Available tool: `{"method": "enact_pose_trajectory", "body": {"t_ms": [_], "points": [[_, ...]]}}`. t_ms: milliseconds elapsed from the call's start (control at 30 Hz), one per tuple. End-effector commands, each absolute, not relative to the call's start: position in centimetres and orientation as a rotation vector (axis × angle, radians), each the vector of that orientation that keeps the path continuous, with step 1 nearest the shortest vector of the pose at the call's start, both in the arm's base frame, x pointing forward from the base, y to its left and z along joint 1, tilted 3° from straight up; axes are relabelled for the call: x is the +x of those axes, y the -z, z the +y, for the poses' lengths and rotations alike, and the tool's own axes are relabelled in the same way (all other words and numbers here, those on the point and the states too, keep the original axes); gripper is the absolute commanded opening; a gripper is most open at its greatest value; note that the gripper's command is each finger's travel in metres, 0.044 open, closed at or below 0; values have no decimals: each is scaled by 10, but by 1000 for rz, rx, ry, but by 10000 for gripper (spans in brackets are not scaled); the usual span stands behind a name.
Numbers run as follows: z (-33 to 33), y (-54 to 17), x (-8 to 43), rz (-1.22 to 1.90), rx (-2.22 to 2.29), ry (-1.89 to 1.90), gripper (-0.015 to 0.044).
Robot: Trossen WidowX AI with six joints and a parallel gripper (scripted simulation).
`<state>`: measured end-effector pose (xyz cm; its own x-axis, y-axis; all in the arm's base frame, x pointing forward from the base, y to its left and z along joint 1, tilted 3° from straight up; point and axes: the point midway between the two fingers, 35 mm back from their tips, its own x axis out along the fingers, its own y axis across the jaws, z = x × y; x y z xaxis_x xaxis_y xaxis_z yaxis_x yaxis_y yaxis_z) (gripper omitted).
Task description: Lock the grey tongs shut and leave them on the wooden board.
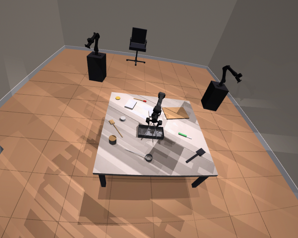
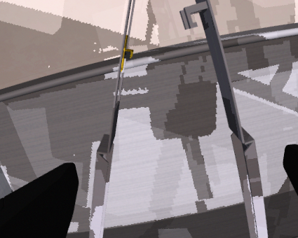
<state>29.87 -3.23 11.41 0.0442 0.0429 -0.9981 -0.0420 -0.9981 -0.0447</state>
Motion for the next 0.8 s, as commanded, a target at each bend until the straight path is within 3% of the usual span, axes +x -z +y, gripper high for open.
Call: {"method": "enact_pose_trajectory", "body": {"t_ms": [0, 767], "points": [[-32, -105, 298, 7, -2213, -2138, 440], [-31, -67, 298, 7, -2213, -2138, 440]]}}
